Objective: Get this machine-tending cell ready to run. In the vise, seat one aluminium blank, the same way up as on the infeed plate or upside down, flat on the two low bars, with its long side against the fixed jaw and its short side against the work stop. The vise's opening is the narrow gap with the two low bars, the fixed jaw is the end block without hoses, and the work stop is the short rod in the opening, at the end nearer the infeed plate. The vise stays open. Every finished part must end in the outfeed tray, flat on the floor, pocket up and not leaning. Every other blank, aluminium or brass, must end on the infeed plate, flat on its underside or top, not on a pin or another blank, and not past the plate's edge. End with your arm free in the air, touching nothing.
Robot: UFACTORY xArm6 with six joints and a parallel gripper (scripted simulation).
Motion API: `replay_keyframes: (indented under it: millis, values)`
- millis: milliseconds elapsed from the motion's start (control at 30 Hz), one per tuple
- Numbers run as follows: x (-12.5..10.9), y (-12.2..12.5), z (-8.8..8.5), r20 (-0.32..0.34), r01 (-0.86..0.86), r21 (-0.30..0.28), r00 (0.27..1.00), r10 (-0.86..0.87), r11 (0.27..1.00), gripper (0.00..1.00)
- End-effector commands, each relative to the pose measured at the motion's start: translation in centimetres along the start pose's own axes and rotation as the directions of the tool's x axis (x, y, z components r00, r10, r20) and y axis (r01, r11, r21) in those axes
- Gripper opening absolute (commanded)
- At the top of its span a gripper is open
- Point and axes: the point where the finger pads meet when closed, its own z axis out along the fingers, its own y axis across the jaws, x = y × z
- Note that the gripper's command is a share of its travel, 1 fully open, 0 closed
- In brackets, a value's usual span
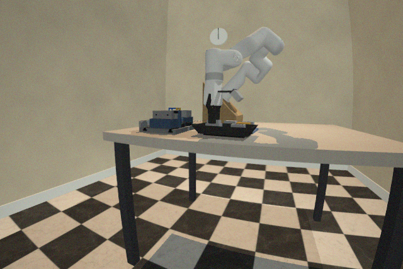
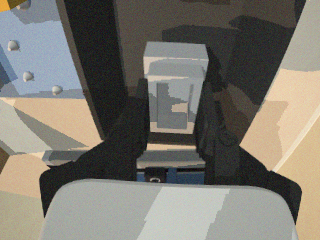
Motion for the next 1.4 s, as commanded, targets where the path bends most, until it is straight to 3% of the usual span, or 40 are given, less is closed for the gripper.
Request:
replay_keyframes:
  millis: [0,1367]
  values:
    - [0.0,0.1,0.0,0.000,0.001,-0.004,1.000,-0.001,1.000,0.00]
    - [0.0,0.2,1.1,0.000,0.000,-0.004,1.000,0.000,1.000,0.00]
